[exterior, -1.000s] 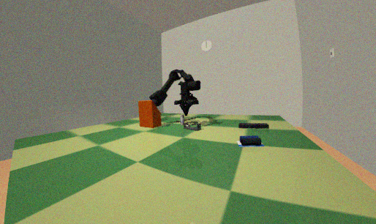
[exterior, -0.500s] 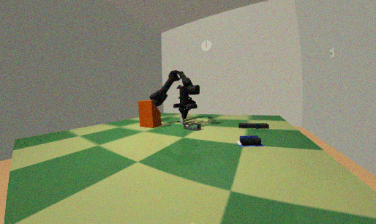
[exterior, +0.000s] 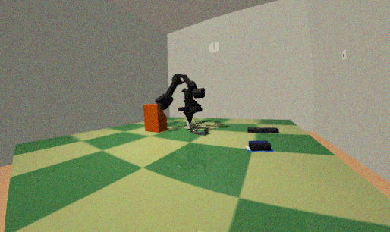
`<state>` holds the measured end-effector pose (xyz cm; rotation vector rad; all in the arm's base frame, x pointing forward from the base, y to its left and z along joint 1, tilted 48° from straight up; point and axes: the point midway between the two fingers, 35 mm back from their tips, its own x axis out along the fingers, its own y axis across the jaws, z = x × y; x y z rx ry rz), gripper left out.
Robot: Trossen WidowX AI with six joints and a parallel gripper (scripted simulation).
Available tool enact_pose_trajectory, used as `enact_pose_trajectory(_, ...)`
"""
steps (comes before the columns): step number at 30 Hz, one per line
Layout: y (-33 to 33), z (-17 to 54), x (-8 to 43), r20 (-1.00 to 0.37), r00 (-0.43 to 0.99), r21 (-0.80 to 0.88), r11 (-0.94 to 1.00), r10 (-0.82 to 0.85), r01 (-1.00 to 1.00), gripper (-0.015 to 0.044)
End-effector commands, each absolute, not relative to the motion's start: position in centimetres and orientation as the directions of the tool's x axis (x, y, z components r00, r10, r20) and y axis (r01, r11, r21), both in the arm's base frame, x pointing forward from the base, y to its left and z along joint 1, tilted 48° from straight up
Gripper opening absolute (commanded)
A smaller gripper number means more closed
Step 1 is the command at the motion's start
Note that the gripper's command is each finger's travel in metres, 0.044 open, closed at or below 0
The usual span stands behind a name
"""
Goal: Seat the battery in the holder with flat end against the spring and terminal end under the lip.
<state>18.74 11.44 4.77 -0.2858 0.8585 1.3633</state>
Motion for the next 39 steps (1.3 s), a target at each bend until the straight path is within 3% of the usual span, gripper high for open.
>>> enact_pose_trajectory(1,11.7,5.0,18.0,-0.675,-0.035,0.295,0.226,0.737,-0.928,0.0000)
enact_pose_trajectory(22,12.0,5.4,15.6,-0.678,-0.039,0.298,0.226,0.734,-0.927,0.0000)
enact_pose_trajectory(39,6.2,10.9,15.8,-0.676,-0.036,0.297,0.227,0.736,-0.928,0.0000)
